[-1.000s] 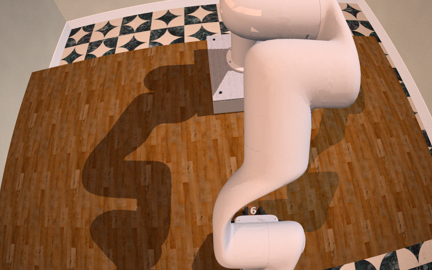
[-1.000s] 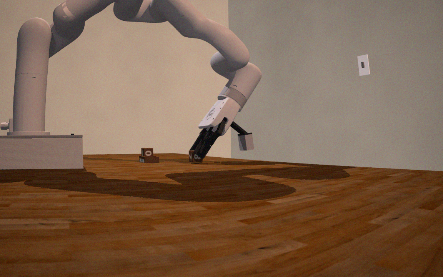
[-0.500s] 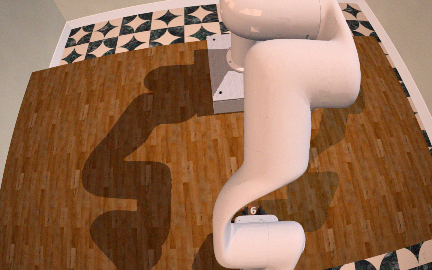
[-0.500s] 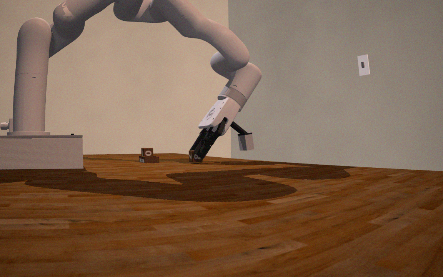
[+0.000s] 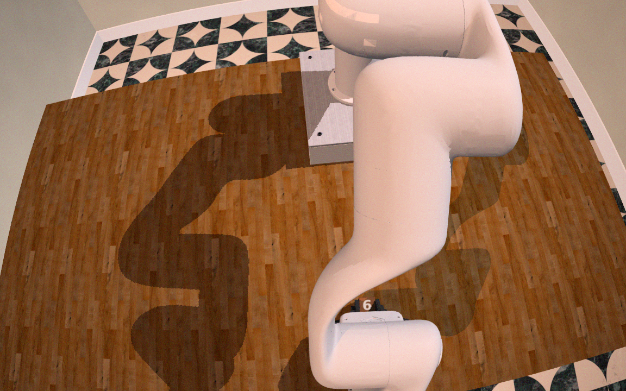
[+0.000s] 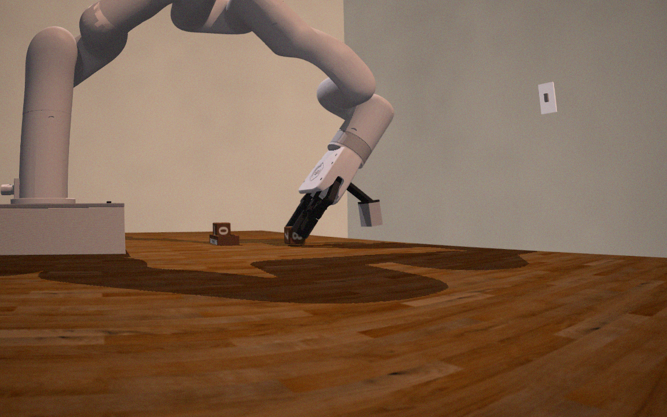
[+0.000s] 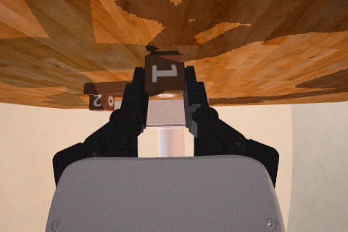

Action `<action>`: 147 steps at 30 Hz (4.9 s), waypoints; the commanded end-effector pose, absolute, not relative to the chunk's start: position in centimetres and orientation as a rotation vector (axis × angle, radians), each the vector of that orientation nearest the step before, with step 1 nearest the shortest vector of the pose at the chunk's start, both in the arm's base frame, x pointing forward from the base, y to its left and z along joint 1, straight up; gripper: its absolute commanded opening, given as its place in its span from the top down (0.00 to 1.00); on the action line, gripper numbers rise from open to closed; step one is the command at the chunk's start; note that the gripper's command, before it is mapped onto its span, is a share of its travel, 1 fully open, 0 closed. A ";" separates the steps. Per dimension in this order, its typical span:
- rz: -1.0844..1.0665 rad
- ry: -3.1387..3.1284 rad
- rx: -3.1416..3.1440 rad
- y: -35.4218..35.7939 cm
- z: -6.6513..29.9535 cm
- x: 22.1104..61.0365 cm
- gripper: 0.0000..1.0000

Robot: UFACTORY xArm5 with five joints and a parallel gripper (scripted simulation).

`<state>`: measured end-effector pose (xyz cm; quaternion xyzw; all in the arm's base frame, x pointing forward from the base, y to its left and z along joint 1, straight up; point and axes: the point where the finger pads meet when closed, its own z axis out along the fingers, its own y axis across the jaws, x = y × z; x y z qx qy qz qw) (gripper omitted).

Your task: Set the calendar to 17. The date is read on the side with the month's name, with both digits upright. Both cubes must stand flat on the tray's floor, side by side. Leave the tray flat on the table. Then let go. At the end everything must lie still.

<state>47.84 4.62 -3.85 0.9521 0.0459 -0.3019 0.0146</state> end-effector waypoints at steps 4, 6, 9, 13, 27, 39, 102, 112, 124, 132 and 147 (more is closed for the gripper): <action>-0.934 0.143 2.966 4.6 -3.7 48.0 0.73; -0.934 0.143 2.966 4.6 -3.7 48.0 0.73; -0.934 0.143 2.966 4.6 -3.7 48.0 0.73; -0.934 0.143 2.966 4.6 -3.7 48.0 0.73; -0.934 0.143 2.966 4.6 -3.7 48.0 0.73; -0.934 0.143 2.966 4.6 -3.7 48.0 0.73; -0.934 0.143 2.966 4.6 -3.7 48.0 0.73; -0.934 0.143 2.966 4.6 -3.7 48.0 0.73; -0.934 0.143 2.966 4.6 -3.7 48.0 0.73; -0.934 0.143 2.966 4.6 -3.7 48.0 0.61; -0.934 0.143 2.966 4.6 -3.7 48.0 0.31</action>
